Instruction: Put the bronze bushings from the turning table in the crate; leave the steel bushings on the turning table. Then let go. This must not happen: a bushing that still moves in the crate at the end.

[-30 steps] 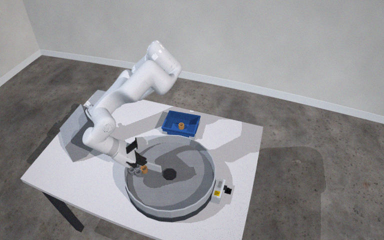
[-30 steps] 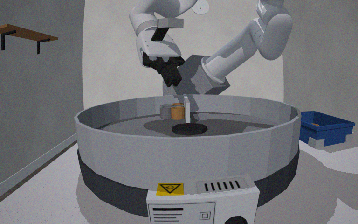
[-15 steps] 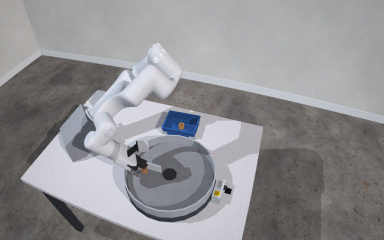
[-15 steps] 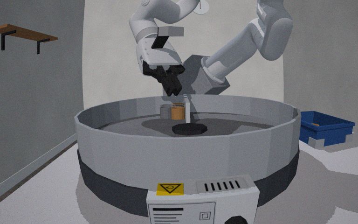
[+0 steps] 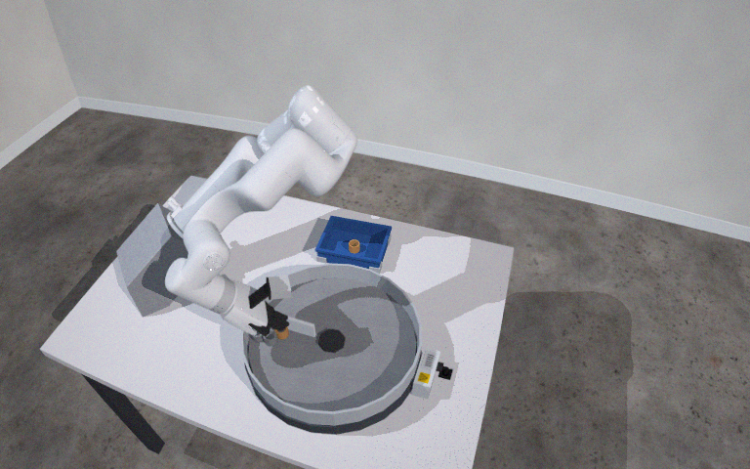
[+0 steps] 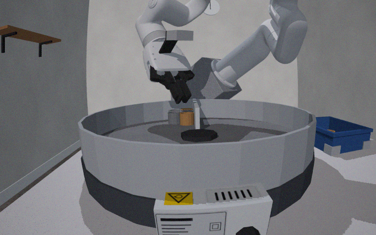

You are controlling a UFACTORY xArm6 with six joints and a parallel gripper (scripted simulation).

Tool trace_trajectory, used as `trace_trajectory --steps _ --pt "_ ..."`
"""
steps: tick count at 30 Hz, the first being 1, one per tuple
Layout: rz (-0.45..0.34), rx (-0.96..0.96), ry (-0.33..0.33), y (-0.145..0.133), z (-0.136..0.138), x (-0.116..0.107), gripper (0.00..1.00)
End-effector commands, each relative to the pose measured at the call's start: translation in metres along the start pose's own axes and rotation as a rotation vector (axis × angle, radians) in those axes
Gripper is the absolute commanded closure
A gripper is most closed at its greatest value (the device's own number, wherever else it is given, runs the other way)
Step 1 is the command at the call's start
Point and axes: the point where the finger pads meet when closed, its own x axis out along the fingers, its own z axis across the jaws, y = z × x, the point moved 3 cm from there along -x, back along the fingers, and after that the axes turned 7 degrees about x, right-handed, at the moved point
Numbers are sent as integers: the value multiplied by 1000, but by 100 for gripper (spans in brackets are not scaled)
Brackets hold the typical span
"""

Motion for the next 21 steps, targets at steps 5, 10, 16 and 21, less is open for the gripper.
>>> trace_trajectory --steps 5,10,16,21 --pt "0 -2 -1 -7 2 9 89" --pt "0 -2 -1 -10 2 13 89" --pt "0 -2 -1 -11 2 14 89" --pt "0 -2 -1 -11 2 14 89"
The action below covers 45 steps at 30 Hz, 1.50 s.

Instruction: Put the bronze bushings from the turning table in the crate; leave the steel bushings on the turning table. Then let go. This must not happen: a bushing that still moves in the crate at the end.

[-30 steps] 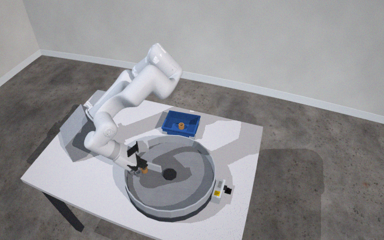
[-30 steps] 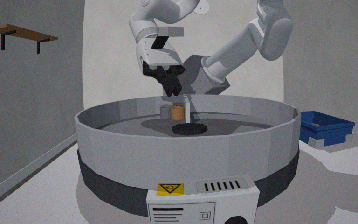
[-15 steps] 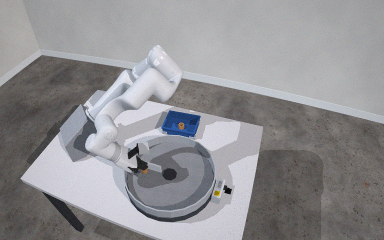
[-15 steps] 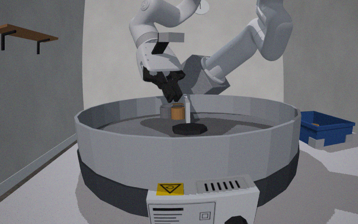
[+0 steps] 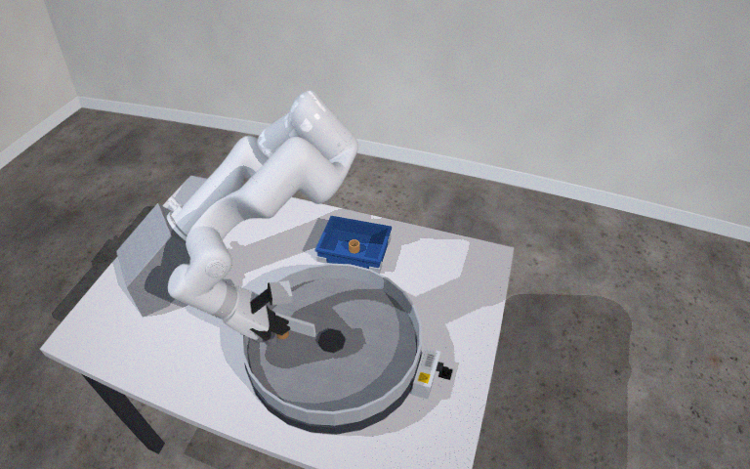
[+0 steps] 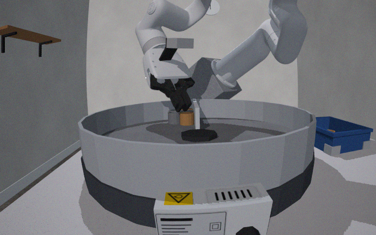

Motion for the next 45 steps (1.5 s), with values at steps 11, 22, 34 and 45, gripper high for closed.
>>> trace_trajectory --steps 11,22,34,45 --pt "0 -2 -1 -5 1 6 89" --pt "0 -2 -1 -6 2 8 89" --pt "0 -2 -1 -6 2 8 100" --pt "0 -2 -1 -6 2 8 100"
